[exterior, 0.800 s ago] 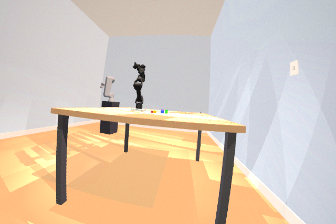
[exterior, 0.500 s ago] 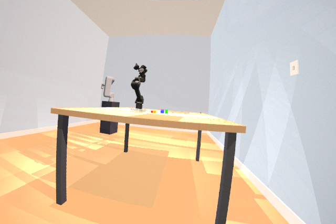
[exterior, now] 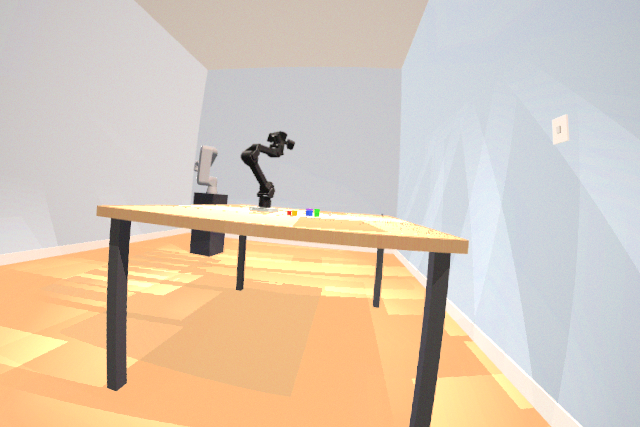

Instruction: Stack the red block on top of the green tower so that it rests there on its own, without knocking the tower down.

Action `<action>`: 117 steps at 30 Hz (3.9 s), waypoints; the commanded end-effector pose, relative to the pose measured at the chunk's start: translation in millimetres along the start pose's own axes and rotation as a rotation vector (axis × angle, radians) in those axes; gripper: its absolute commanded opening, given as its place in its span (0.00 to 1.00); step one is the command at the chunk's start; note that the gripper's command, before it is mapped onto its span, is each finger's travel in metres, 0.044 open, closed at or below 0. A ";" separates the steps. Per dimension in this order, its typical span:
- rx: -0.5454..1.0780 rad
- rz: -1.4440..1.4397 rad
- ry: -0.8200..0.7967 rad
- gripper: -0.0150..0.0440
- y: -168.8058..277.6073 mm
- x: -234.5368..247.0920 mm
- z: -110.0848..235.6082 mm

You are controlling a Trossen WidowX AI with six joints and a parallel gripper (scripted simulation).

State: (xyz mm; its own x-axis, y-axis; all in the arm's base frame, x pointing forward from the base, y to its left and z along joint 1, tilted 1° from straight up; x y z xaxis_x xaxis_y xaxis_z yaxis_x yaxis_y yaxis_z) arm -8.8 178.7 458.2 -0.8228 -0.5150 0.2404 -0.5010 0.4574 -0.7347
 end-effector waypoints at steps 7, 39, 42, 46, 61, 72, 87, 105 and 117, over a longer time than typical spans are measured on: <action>0.102 0.199 0.367 1.00 6.7 -80.8 9.2; 0.757 0.456 1.540 1.00 -29.0 -253.7 232.8; 0.832 0.417 1.628 1.00 -32.5 -254.0 261.3; 0.932 0.345 1.735 1.00 -36.0 -249.5 298.7; 1.139 -0.038 1.980 1.00 -38.8 -200.4 407.7; 1.308 -0.412 1.994 1.00 -26.1 -137.0 466.2; 1.348 -0.642 1.922 1.00 -4.1 -101.9 489.6; 1.347 -0.642 1.921 1.00 23.8 -112.0 511.5; 1.347 -0.643 1.921 1.00 37.2 -116.7 522.8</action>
State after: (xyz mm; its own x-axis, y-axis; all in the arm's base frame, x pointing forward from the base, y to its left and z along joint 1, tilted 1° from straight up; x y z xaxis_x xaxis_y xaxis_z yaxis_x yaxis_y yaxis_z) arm 210.8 -124.1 77.0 -0.3279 0.9447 -0.0084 -0.9443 -0.3280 -0.0280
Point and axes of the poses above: the point midway between the two fingers, 35 mm back from their tips, its own z axis back along the fingers, its own x axis across the jaws, y = z × x, the point moved 5 cm from there along z, back along the fingers, and after that the axes turned 2 degrees about -z, right-handed, at the moved point
